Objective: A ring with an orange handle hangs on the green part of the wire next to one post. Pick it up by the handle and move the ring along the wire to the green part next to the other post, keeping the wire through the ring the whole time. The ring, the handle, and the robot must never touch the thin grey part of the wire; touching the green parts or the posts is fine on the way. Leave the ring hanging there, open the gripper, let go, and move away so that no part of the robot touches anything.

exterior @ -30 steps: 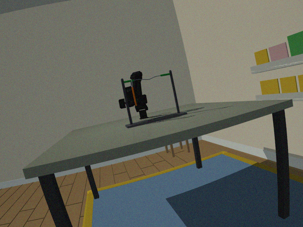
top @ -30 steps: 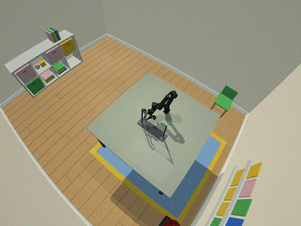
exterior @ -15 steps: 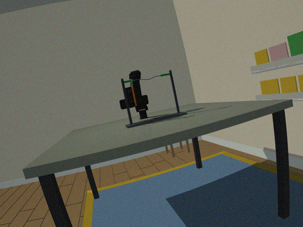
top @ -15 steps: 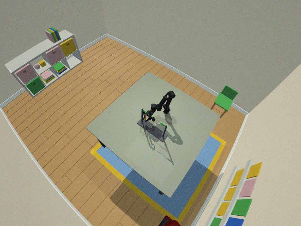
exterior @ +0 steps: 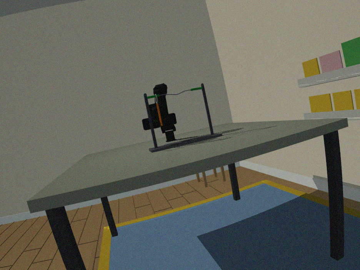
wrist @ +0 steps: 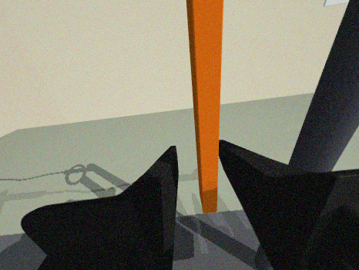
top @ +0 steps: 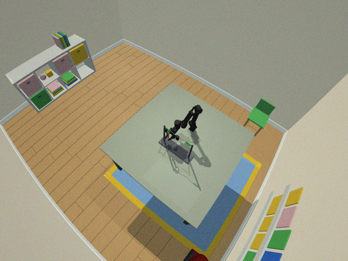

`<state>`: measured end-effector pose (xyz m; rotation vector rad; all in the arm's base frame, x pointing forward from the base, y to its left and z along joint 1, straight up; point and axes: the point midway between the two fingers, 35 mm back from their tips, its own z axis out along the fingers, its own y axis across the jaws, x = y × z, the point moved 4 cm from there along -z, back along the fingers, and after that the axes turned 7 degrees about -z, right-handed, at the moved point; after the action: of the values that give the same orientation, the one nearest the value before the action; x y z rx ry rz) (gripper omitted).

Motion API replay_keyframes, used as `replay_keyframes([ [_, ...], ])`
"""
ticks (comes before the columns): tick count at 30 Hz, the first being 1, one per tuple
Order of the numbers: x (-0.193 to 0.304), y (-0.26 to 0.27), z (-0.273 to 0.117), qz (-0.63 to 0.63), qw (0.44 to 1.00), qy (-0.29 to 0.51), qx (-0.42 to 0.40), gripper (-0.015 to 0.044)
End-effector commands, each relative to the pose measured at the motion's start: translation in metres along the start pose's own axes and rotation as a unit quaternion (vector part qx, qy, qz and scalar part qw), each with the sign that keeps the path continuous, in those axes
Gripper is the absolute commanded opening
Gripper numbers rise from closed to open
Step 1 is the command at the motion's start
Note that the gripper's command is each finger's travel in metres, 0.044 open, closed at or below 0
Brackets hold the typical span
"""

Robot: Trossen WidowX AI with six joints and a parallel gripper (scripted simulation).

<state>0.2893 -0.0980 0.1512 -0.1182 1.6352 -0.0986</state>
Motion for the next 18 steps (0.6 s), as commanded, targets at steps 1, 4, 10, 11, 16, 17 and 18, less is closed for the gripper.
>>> replay_keyframes([
  [1,0.0000,0.0000,0.0000,0.000,1.000,0.000,0.000,0.0107],
  [4,0.0000,0.0000,0.0000,0.000,1.000,0.000,0.000,0.0029],
  [10,0.0000,0.0000,0.0000,0.000,1.000,0.000,0.000,-0.0129],
  [11,0.0000,0.0000,0.0000,0.000,1.000,0.000,0.000,-0.0150],
  [16,0.0000,0.0000,0.0000,0.000,1.000,0.000,0.000,-0.0150],
  [17,0.0000,0.0000,0.0000,0.000,1.000,0.000,0.000,-0.0150],
  [18,0.0000,0.0000,0.0000,0.000,1.000,0.000,0.000,-0.0150],
])
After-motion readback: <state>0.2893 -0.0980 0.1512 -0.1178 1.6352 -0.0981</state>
